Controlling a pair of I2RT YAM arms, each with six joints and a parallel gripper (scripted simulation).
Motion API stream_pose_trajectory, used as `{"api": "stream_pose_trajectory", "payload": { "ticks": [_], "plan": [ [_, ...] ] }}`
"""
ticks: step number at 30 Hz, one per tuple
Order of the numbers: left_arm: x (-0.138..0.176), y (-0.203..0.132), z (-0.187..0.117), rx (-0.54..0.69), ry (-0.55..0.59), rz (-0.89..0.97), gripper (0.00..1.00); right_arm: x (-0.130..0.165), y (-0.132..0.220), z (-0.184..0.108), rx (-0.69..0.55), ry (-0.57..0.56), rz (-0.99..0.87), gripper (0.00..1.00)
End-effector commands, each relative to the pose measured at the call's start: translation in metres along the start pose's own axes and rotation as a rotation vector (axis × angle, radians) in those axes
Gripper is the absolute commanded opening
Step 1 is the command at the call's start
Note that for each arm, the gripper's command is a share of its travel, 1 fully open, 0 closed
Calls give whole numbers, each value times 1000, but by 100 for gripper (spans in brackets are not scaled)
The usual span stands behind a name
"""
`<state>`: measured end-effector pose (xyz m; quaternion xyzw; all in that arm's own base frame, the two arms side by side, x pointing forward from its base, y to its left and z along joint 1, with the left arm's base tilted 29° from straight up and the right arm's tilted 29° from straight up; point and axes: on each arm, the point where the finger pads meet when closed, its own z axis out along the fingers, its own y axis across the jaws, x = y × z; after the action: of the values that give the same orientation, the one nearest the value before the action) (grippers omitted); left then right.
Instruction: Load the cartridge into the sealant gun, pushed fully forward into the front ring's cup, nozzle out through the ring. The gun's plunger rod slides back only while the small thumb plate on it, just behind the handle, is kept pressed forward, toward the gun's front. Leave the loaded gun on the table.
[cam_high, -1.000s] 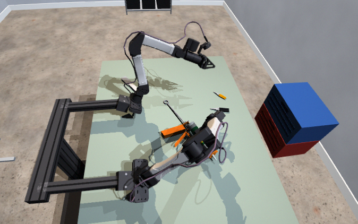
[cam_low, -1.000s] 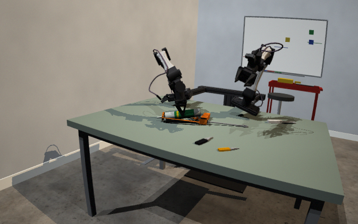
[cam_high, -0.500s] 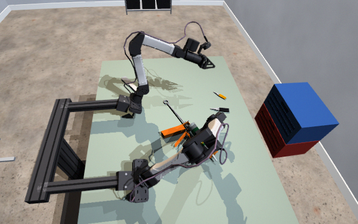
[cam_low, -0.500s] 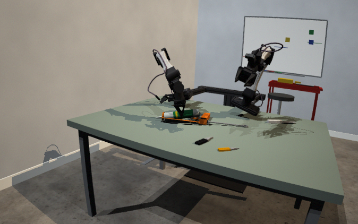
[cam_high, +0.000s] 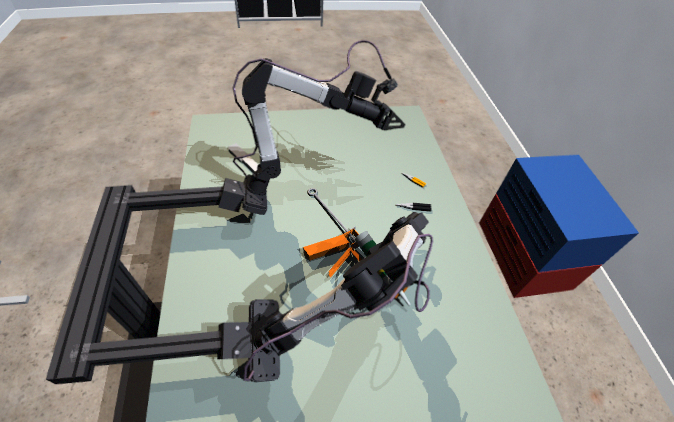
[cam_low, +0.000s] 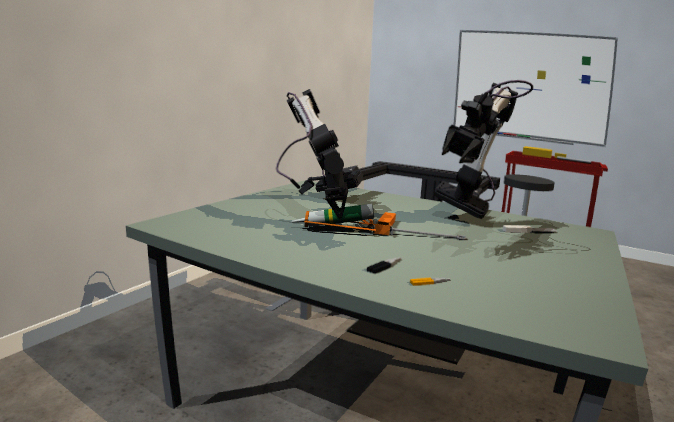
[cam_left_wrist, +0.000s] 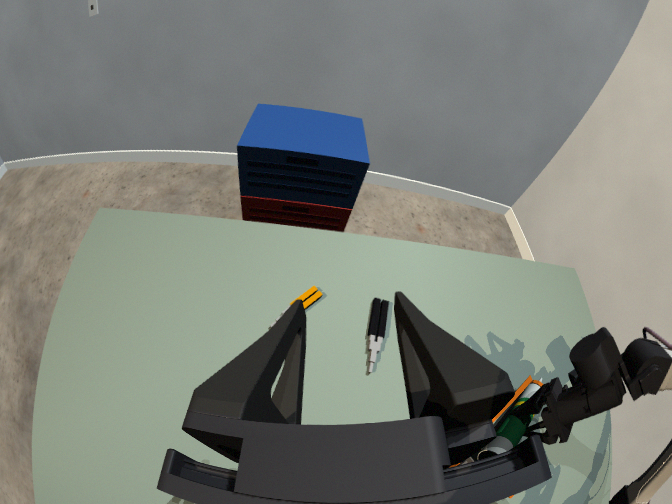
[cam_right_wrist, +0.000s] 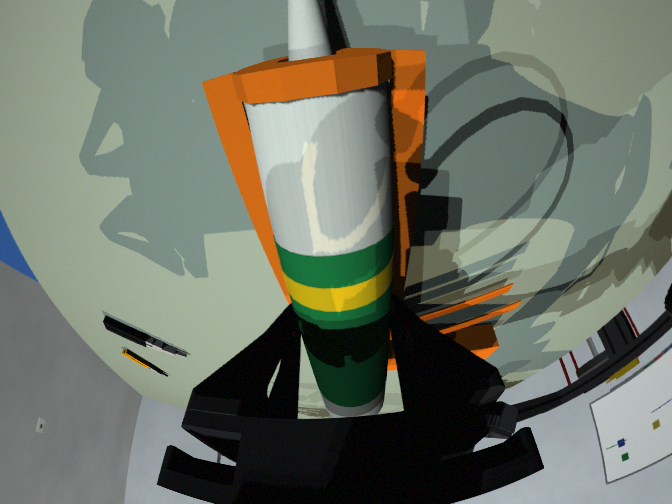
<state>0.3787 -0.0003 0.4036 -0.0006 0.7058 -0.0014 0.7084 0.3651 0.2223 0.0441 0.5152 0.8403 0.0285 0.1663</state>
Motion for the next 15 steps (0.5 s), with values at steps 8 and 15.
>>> {"api": "stream_pose_trajectory", "payload": {
  "ticks": [8, 15],
  "plan": [
    [-2, 2, -4, -3, -10, -3, 51, 12, 16, -25, -77, 7, -10, 0],
    [-2, 2, -4, -3, -10, -3, 51, 13, 9, -1, -41, -57, -16, 0]
  ]
}}
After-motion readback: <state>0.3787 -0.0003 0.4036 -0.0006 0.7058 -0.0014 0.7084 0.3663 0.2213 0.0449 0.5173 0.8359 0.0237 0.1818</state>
